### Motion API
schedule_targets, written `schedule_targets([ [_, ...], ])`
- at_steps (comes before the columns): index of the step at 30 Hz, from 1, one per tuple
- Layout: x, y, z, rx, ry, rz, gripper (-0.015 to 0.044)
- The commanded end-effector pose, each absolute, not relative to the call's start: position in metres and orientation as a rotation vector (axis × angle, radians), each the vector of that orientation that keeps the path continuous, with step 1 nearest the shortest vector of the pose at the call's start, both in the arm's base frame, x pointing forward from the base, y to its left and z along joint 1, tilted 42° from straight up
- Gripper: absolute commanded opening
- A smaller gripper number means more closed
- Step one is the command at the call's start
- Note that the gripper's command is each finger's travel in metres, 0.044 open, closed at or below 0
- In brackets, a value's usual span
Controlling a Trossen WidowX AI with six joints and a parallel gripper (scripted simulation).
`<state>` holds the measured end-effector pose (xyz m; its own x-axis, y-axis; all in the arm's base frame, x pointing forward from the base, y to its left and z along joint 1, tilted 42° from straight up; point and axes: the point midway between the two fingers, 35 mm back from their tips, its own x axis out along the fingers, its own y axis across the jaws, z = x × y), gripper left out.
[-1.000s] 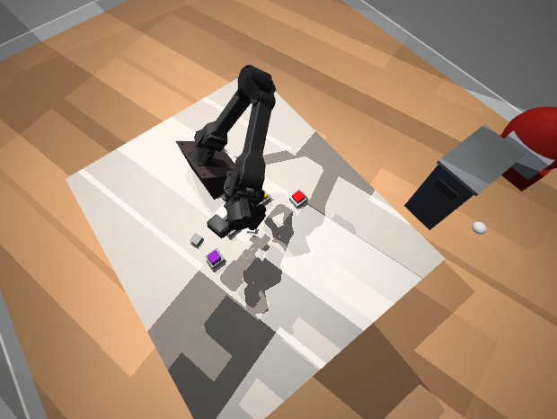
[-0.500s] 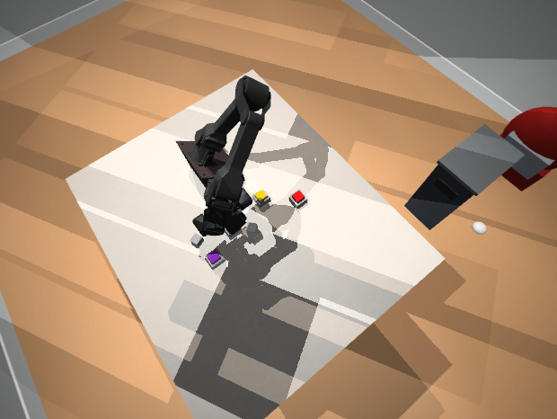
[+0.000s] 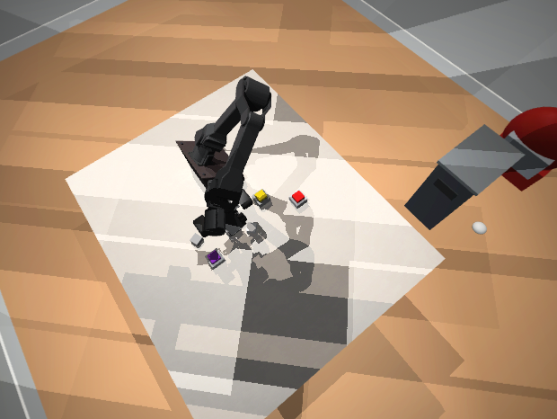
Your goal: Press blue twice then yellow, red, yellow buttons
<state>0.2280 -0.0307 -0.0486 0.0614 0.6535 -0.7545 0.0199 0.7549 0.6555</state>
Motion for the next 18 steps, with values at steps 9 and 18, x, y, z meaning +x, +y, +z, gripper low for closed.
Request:
schedule_targets([
  [9,0.23,-0.02,-0.06,0.592,1.444,0.521,0.002],
  [18,0.23,-0.01,-0.071,0.593,1.444,0.522,0.002],
])
